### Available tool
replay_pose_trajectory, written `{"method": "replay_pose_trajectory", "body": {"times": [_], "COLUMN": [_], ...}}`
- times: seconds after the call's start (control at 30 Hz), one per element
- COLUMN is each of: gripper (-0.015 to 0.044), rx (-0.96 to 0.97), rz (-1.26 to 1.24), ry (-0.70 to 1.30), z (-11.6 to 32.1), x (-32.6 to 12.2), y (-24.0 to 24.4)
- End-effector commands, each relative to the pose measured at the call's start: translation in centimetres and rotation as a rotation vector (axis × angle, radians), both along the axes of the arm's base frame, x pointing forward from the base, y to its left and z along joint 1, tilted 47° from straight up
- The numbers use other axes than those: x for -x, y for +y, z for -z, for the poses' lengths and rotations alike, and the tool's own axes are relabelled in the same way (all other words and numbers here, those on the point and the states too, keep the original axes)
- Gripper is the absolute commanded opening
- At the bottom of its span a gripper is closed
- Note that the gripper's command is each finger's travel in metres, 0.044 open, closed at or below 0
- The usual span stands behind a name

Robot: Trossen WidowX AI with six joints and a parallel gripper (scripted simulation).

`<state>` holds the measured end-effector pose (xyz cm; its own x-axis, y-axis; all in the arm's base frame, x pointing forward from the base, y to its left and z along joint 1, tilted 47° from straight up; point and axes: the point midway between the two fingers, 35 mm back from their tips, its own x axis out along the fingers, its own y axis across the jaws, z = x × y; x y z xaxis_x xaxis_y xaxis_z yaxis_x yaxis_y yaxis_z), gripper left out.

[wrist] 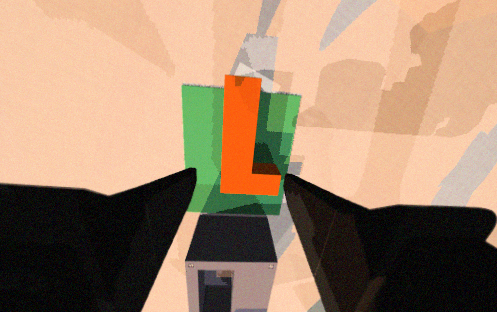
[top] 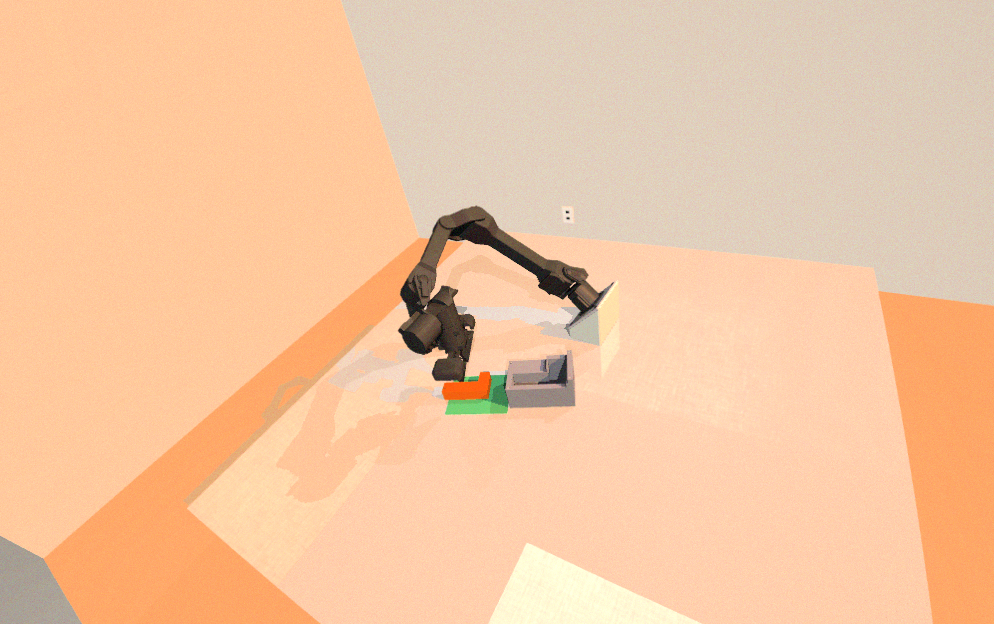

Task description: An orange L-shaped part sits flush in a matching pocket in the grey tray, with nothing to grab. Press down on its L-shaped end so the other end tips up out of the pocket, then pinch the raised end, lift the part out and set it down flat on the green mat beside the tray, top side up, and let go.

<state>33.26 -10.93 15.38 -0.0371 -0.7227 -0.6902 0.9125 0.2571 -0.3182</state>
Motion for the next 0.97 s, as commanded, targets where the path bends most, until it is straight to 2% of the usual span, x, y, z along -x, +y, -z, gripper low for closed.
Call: {"method": "replay_pose_trajectory", "body": {"times": [0.0, 0.17, 0.93], "gripper": [0.0394, 0.04, 0.04], "rx": [-0.006, -0.009, -0.006], "rz": [-0.008, -0.007, -0.021], "ry": [-0.038, -0.067, -0.067], "z": [-2.4, -5.4, -4.9], "x": [-0.6, -0.3, -0.5], "y": [2.6, 5.7, 5.4]}}
